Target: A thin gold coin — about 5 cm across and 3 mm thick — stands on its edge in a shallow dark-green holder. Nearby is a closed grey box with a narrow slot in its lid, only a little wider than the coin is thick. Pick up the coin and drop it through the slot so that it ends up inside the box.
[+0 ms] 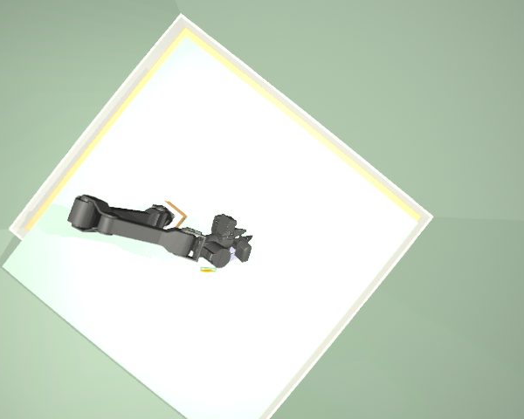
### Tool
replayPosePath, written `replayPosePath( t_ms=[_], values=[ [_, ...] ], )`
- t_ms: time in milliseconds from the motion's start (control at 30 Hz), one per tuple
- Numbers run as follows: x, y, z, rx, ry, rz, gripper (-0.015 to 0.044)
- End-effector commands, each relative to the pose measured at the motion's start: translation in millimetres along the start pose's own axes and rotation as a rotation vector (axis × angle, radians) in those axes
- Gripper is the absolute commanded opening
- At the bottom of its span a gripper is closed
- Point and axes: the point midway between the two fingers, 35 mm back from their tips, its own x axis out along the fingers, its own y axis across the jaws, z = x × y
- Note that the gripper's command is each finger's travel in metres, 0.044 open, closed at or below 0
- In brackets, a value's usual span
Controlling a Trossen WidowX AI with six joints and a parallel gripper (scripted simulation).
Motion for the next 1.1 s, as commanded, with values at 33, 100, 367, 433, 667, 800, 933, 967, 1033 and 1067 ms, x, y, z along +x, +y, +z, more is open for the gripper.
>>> replayPosePath(
  t_ms=[33,100,367,433,667,800,933,967,1033,1067],
  values=[
    [-11,0,-72,0.320,0.249,0.085,0.0161],
    [-22,5,-104,0.472,0.363,0.123,0.0161],
    [-91,46,-201,1.051,0.785,0.276,0.0161],
    [-98,51,-207,1.096,0.816,0.289,0.0161],
    [-93,57,-215,1.095,0.817,0.289,0.0161],
    [-77,72,-225,1.095,0.817,0.289,0.0161],
    [-74,74,-228,1.095,0.817,0.289,0.0161],
    [-70,78,-231,1.095,0.817,0.289,0.0161],
    [-67,80,-233,1.095,0.817,0.289,0.0161],
    [-67,80,-233,1.095,0.817,0.289,0.0161]
  ],
)
